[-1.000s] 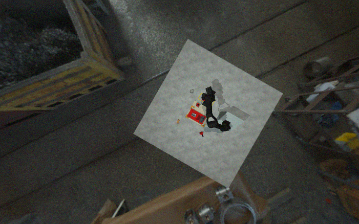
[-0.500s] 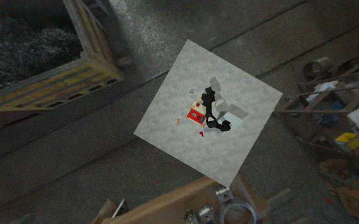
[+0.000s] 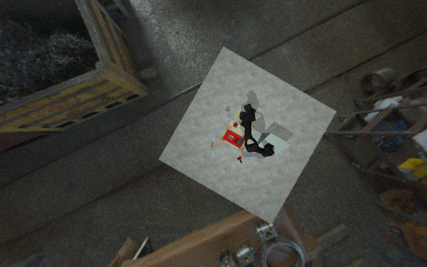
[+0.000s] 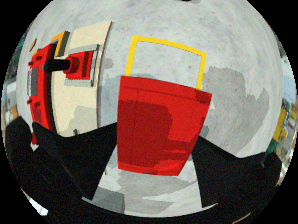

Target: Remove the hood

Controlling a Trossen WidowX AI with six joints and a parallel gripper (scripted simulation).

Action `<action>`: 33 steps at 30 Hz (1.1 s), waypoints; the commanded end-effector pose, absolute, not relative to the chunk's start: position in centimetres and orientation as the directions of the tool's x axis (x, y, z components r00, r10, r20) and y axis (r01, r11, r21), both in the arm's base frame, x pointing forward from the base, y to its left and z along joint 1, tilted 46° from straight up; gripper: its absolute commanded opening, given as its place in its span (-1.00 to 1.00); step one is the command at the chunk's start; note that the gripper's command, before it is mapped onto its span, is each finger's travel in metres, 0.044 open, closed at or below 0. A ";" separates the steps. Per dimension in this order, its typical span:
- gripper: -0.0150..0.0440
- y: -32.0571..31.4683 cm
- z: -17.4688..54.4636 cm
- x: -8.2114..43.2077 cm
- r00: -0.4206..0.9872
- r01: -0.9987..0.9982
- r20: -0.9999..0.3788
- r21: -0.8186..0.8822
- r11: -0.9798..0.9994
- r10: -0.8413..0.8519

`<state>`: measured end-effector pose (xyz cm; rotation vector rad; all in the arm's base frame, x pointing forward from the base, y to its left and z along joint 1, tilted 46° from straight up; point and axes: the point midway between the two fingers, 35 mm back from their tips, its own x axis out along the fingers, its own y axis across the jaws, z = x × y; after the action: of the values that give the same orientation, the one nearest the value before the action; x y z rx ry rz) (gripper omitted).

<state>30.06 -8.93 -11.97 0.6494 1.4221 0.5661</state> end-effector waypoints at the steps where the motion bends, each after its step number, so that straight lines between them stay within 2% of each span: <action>1: -0.49 -8.7 -12.1 30.1 0.076 0.030 -0.704 0.709 0.704 0.706; 24: -0.49 -7.9 -12.9 30.1 0.076 0.030 -0.703 0.710 0.704 0.707; 33: 0.31 -8.1 -12.8 30.1 0.075 0.025 -0.706 0.707 0.706 0.704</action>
<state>30.13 -8.05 -12.81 0.6505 1.4225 0.5668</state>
